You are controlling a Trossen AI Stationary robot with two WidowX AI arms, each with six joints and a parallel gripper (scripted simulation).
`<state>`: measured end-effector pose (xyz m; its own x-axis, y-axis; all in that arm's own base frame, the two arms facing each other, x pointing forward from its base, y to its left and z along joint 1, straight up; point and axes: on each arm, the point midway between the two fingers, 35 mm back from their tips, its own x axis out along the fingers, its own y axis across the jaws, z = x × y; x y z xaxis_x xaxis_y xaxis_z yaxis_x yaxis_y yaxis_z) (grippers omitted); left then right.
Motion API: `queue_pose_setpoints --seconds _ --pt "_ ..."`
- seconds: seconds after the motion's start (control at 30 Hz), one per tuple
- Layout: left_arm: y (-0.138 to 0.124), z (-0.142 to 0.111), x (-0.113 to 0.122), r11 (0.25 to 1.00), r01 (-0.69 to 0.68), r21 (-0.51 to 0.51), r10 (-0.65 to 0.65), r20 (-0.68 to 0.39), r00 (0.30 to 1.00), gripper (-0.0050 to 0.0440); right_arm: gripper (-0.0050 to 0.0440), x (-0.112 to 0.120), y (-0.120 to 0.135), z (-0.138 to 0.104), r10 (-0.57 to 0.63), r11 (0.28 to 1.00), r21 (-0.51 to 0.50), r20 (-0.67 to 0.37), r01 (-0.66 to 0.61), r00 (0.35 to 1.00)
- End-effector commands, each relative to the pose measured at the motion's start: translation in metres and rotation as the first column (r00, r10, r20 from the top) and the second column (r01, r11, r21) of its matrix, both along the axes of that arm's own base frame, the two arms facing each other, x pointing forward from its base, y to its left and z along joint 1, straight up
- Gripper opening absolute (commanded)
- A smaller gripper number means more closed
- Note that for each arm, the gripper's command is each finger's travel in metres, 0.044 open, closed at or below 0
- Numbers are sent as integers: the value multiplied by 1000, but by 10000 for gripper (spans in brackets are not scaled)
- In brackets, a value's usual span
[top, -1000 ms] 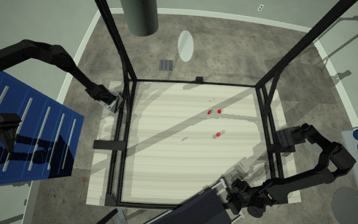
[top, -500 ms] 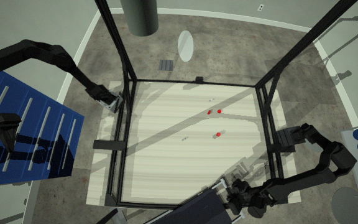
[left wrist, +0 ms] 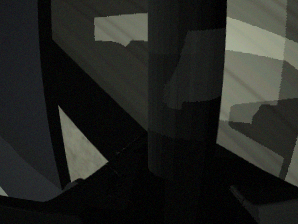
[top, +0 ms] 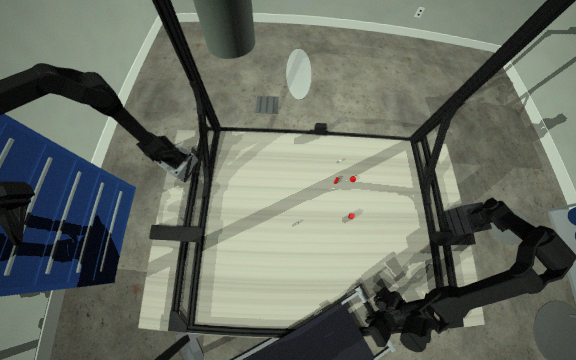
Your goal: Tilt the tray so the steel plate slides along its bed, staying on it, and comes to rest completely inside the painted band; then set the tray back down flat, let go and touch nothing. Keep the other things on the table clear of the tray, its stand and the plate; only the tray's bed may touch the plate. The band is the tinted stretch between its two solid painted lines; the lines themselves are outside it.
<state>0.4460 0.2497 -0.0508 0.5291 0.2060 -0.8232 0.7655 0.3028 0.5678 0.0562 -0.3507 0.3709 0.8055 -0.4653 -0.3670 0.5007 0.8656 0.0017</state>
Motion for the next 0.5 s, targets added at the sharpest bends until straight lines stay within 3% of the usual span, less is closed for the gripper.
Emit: queue_pose_setpoints --seconds 0.0,0.47 --pt "1 15 1 1000 -1 7 1 10 1000 0 440 0 0 0 1 1000 -2 -1 -1 1000" --pt "1 24 1 1000 -1 8 1 14 1000 0 440 0 0 0 1 1000 -2 -1 -1 1000"
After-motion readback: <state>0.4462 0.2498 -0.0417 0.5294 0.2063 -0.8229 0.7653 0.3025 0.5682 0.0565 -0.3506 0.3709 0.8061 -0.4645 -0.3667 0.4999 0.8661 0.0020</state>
